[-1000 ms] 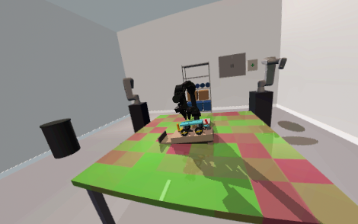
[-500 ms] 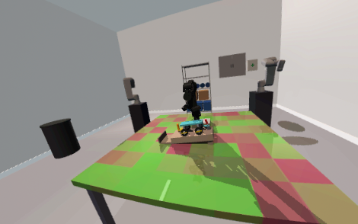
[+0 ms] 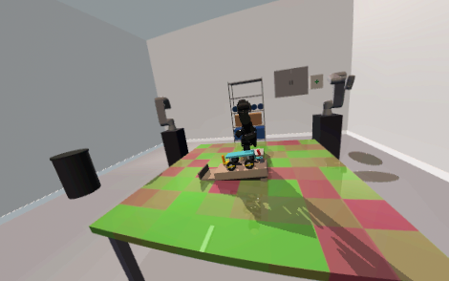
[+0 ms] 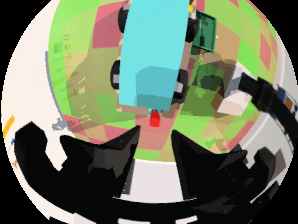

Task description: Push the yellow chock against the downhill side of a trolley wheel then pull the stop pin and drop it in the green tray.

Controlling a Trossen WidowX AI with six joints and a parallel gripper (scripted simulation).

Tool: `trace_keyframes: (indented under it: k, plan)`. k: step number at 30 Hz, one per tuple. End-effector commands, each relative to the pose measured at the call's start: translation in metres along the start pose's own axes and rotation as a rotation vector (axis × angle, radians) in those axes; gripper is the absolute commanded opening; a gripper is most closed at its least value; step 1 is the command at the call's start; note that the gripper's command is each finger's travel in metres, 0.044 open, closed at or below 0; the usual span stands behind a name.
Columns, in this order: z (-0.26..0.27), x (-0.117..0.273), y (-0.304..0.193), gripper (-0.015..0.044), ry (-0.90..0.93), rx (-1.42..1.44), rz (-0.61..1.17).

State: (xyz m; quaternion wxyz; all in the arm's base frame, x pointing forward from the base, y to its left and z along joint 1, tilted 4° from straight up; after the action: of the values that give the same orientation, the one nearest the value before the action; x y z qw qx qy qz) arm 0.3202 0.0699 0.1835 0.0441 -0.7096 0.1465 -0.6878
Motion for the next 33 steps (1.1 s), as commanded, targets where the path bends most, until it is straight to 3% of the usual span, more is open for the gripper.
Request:
trace_keyframes:
  k: [1,33]
  plan:
    - [0.0,0.001,-0.003,0.019,-0.001,-0.017,0.007]
    - [0.0,-0.031,-0.003,0.019,-0.001,-0.017,0.008]
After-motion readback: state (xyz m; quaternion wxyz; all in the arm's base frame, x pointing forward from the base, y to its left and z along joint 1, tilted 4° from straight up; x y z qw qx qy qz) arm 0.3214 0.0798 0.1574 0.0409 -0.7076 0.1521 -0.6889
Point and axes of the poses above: the point midway between the two fingers, 35 mm back from their tips, its own x axis back along the fingers, its own z axis across the jaws, y = z × x, the point moved 1 cm from there along x, back along the fingers, and after that the axes turned 5 degrees about -x, right-handed, at the moved point
